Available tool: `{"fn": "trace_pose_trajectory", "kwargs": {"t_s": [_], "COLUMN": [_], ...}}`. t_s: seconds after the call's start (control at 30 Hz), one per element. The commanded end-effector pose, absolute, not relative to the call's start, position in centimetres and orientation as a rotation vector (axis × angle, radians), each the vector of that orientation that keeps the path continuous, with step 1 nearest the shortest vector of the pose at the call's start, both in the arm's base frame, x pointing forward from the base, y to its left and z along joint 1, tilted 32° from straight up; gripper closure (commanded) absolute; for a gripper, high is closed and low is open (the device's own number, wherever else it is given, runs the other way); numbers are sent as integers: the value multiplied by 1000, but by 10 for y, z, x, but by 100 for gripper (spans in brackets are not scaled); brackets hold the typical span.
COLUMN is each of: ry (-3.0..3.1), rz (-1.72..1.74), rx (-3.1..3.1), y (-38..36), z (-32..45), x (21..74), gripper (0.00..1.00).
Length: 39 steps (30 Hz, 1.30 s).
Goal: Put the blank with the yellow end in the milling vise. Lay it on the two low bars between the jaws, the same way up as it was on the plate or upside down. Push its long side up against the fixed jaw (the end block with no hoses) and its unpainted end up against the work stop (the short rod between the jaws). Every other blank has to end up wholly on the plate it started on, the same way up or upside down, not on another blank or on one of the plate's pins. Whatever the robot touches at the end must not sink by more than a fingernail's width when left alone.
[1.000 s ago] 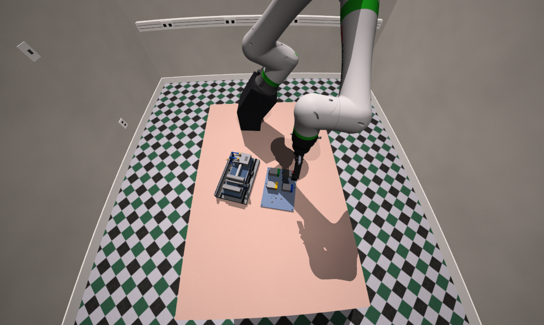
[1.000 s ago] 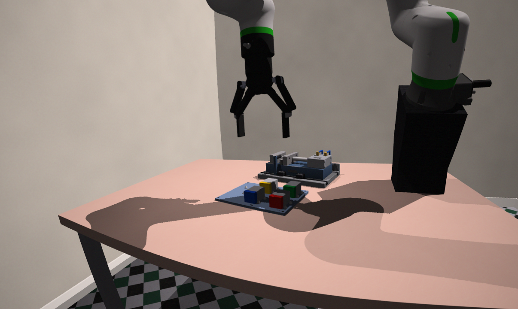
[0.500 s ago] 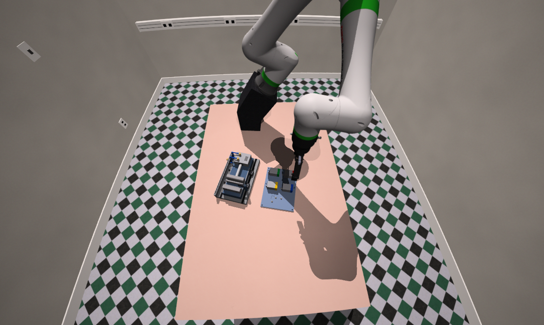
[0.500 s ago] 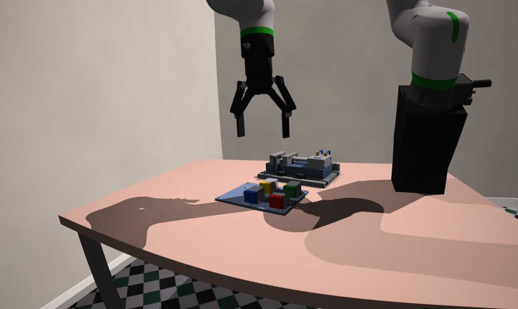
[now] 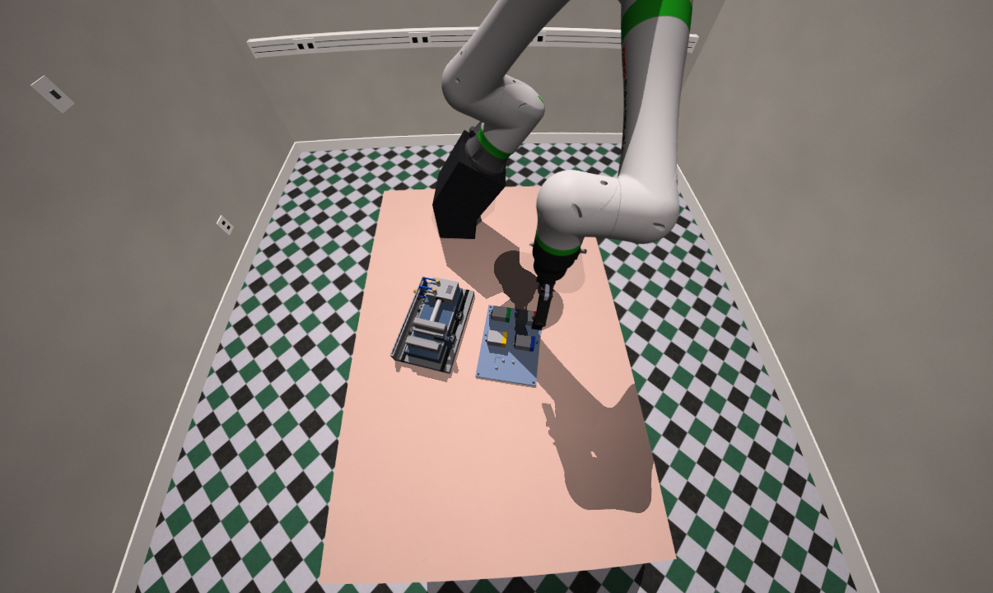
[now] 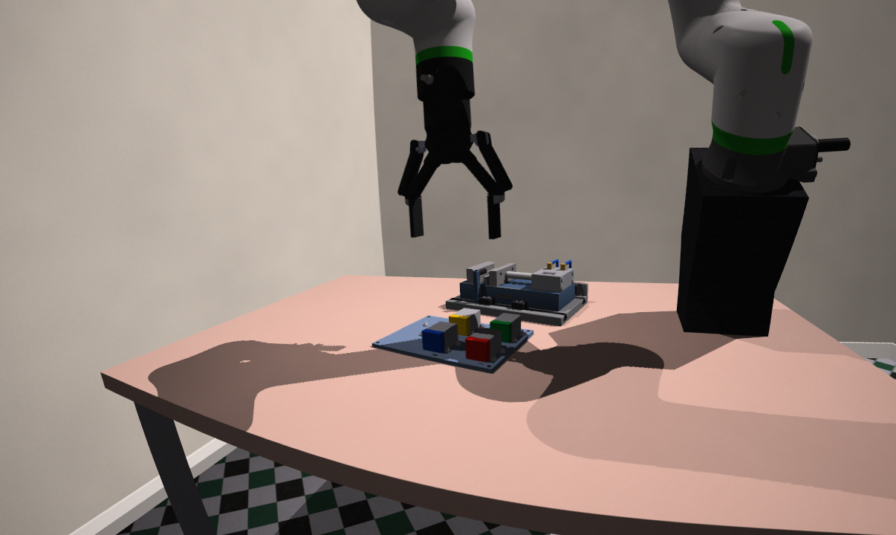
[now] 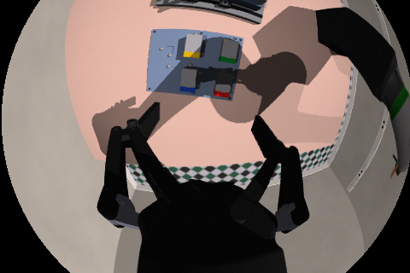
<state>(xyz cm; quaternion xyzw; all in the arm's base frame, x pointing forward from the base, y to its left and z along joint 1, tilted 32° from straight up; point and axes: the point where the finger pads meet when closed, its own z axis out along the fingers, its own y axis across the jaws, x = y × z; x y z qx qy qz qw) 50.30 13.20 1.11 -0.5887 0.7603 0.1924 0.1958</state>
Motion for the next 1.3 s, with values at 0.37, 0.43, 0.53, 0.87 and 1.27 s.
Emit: {"fn": "trace_pose_trajectory", "kwargs": {"t_s": [0.37, 0.43, 0.53, 0.87, 1.27], "ry": [2130, 2130, 2130, 2130, 2130], "rz": [537, 537, 537, 537, 537], "rx": [-1649, -1649, -1649, -1649, -1649], "y": [132, 132, 132, 141, 161], "z": [12, 12, 12, -6, -40], "x": [504, 504, 504, 505, 508], "gripper": [0, 0, 0, 0, 0]}}
